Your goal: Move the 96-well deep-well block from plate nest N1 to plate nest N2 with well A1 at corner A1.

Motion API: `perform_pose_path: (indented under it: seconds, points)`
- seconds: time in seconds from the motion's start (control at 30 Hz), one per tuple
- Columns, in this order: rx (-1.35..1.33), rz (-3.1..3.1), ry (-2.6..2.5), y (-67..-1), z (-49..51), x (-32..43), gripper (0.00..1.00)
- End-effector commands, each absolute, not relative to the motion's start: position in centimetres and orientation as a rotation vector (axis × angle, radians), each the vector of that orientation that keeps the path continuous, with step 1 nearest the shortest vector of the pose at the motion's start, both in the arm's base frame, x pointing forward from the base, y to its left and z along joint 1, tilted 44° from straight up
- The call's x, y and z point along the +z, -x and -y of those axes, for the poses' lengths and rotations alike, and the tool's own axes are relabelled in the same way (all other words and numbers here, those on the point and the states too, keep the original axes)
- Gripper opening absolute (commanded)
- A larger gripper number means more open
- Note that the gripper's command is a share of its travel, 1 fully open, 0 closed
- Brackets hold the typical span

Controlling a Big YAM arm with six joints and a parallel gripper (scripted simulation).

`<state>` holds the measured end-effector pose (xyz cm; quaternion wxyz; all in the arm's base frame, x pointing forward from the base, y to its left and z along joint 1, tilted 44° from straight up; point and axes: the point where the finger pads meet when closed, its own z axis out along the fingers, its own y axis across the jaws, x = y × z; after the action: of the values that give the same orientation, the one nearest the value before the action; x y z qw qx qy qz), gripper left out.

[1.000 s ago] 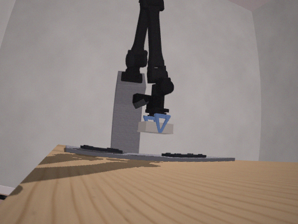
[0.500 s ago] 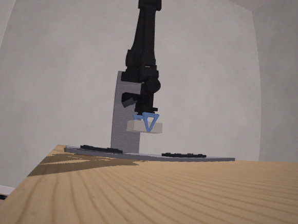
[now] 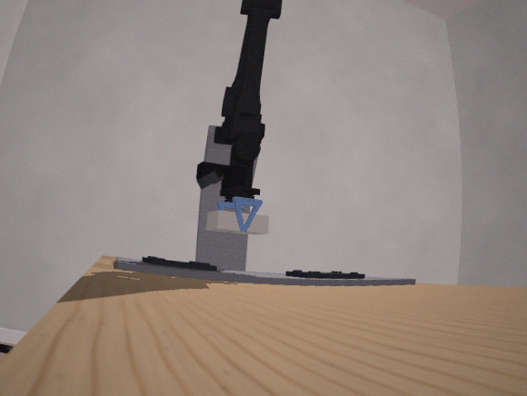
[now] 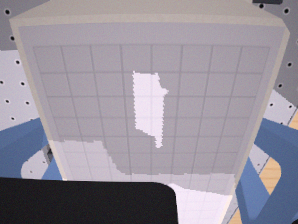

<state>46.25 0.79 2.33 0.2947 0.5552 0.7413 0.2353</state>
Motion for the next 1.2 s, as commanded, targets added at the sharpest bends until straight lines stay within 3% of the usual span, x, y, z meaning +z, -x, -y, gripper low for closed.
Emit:
perform_pose_path:
  seconds: [0.0, 1.17]
  points:
    - [0.622, -1.958, -1.446, -45.8, 0.3, 3.2, 0.00]
    - [0.603, -1.983, -1.473, -45.4, 10.4, 1.4, 0.00]
